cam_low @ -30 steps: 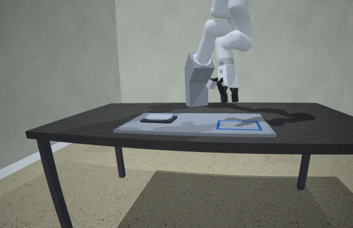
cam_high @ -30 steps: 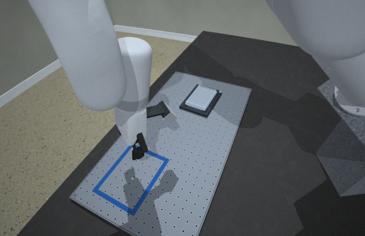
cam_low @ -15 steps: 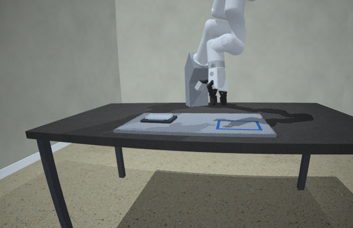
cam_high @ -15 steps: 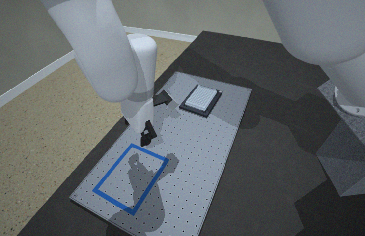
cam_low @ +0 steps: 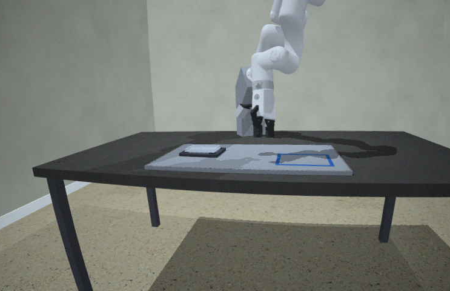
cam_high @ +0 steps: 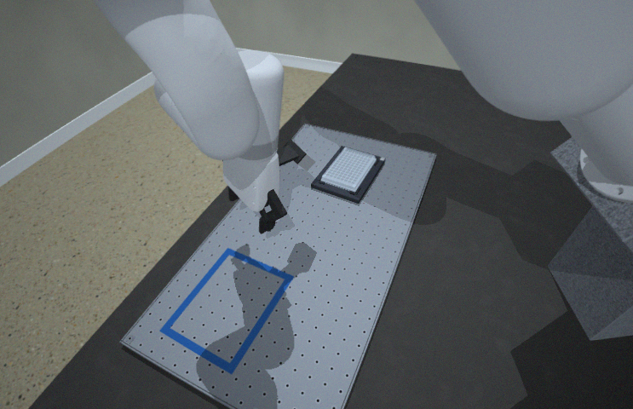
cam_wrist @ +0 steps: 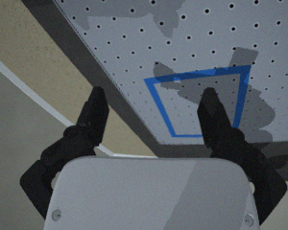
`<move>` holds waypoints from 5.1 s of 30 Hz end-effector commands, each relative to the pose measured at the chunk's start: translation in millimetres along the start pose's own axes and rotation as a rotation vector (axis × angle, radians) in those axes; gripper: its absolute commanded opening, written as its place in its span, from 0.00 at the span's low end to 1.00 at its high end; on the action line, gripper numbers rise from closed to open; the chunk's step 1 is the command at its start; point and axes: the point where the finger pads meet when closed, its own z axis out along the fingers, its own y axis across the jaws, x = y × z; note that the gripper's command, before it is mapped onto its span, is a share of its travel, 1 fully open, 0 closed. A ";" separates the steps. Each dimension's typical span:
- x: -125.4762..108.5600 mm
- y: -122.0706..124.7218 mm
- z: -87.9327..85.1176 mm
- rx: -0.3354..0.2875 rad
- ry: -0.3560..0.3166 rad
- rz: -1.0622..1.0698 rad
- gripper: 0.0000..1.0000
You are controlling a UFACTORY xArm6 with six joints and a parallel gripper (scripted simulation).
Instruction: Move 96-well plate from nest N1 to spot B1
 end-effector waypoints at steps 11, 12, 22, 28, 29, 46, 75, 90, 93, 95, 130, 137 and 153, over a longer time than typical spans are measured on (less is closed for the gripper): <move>46.8 -20.9 4.4 -0.016 0.039 -0.117 1.00; 51.6 -22.3 4.4 -0.016 0.039 -0.117 1.00; 85.9 -31.2 3.6 -0.034 0.056 -0.166 1.00; 105.8 -35.2 2.4 -0.034 0.056 -0.166 1.00; 105.8 -35.2 2.4 -0.034 0.056 -0.166 1.00; 170.1 -38.8 -8.0 -0.087 0.078 -0.247 1.00; 267.9 -19.7 -40.3 -0.188 0.070 -0.320 1.00; 272.4 -18.3 -42.2 -0.188 0.070 -0.320 1.00; 272.4 -18.3 -42.2 -0.188 0.070 -0.320 1.00; 272.4 -18.3 -42.2 -0.188 0.070 -0.320 1.00; 277.5 -9.3 8.4 -0.188 0.070 -0.320 1.00; 278.3 -7.8 16.6 -0.188 0.070 -0.319 1.00; 278.4 -7.5 18.4 -0.188 0.070 -0.319 1.00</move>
